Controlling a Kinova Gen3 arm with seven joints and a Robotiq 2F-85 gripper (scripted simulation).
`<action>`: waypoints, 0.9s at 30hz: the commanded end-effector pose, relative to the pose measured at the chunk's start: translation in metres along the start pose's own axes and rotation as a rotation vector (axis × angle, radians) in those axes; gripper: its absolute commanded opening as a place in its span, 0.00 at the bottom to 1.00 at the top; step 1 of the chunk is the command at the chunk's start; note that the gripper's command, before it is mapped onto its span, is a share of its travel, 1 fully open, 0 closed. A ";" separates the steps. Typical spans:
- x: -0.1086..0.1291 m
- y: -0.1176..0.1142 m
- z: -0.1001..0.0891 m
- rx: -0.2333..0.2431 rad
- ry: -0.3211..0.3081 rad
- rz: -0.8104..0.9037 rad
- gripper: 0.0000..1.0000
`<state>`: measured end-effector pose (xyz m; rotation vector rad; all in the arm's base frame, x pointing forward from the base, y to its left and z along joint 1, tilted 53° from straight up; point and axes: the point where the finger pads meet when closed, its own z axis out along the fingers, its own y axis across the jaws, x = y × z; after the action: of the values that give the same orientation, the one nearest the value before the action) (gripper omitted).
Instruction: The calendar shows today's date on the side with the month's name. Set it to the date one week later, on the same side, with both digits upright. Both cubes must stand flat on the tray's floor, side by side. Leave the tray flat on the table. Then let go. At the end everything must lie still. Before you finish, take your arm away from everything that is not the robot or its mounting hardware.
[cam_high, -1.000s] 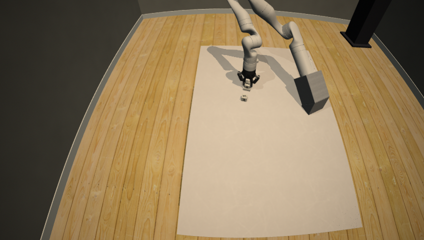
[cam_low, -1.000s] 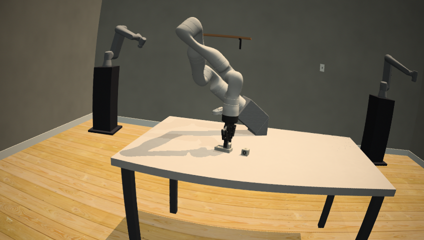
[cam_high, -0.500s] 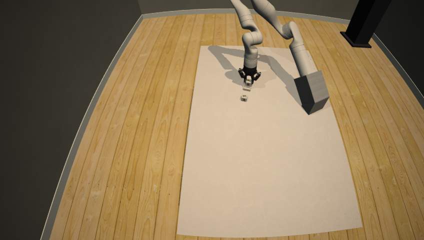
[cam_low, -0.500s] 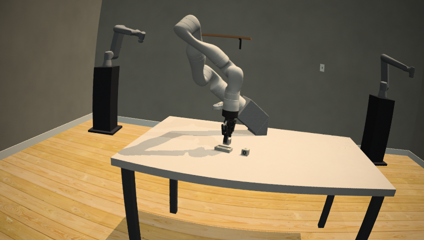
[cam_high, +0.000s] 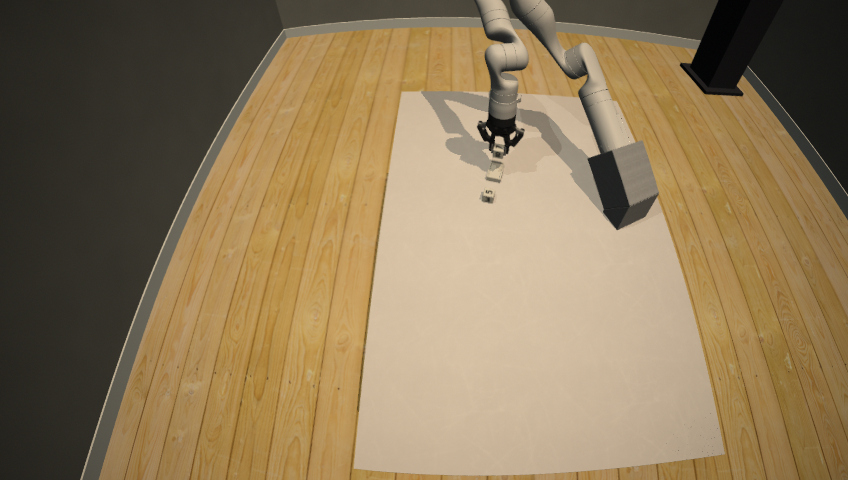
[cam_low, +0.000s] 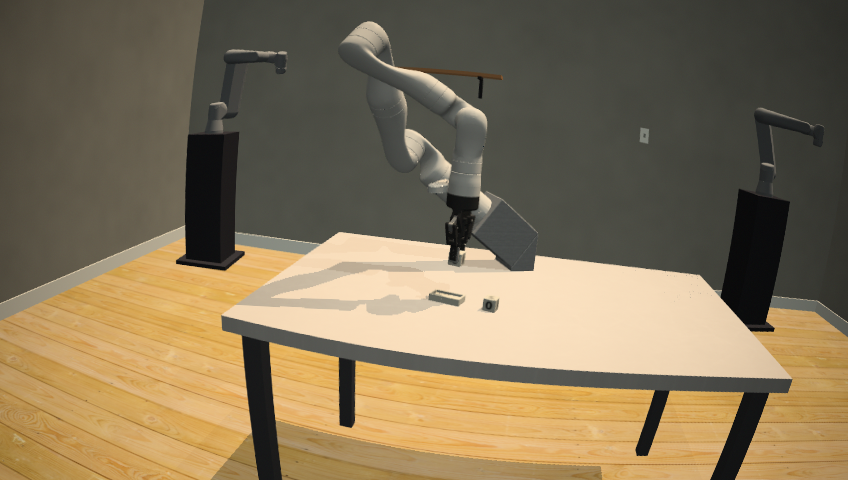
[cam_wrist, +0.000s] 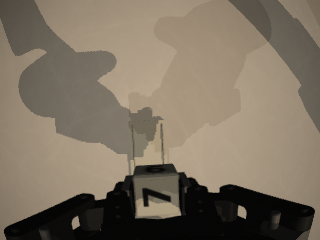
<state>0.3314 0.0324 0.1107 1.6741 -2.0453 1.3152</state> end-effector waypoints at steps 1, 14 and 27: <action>-0.005 -0.004 -0.013 0.011 -0.021 0.007 0.28; -0.004 -0.004 -0.018 0.011 -0.021 0.007 0.28; 0.097 -0.008 -0.009 0.012 -0.021 0.004 0.28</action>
<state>0.3111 -0.0075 0.1576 1.7031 -2.0132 1.3262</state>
